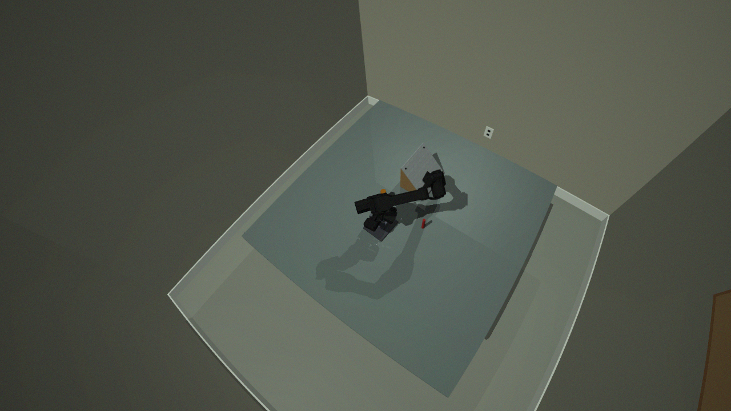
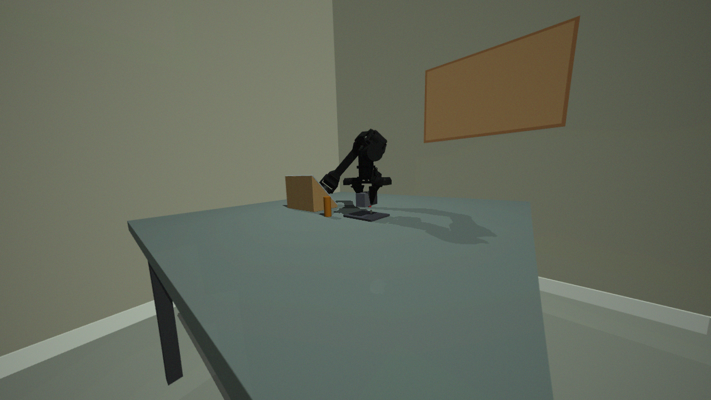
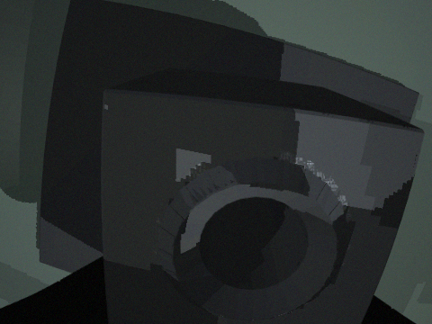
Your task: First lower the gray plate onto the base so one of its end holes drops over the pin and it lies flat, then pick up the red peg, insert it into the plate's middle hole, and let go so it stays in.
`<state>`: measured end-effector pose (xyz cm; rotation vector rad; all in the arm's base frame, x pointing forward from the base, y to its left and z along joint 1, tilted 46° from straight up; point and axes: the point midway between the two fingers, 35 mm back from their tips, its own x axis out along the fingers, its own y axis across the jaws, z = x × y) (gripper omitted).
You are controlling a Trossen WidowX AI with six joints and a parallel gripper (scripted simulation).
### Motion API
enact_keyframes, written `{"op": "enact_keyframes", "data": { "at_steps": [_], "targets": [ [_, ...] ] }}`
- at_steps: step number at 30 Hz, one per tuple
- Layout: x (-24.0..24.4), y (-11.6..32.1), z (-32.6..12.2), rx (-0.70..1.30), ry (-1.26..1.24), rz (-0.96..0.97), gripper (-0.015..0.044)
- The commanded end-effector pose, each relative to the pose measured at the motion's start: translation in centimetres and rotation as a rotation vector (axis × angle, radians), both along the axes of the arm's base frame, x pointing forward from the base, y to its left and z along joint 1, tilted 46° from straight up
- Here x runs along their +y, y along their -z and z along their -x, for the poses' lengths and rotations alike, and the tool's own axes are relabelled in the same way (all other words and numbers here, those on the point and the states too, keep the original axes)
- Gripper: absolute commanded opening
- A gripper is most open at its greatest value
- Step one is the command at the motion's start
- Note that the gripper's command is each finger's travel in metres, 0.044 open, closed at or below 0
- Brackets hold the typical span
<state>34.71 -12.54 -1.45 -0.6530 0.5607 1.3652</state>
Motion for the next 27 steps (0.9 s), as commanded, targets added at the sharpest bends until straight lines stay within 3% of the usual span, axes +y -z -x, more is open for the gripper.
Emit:
{"op": "enact_keyframes", "data": {
  "at_steps": [1,27],
  "targets": [
    [0.6,0.6,0.0,0.007,0.002,-0.004,0.0],
    [2.0,2.0,-0.3,0.003,-0.004,0.001,0.0]
  ]
}}
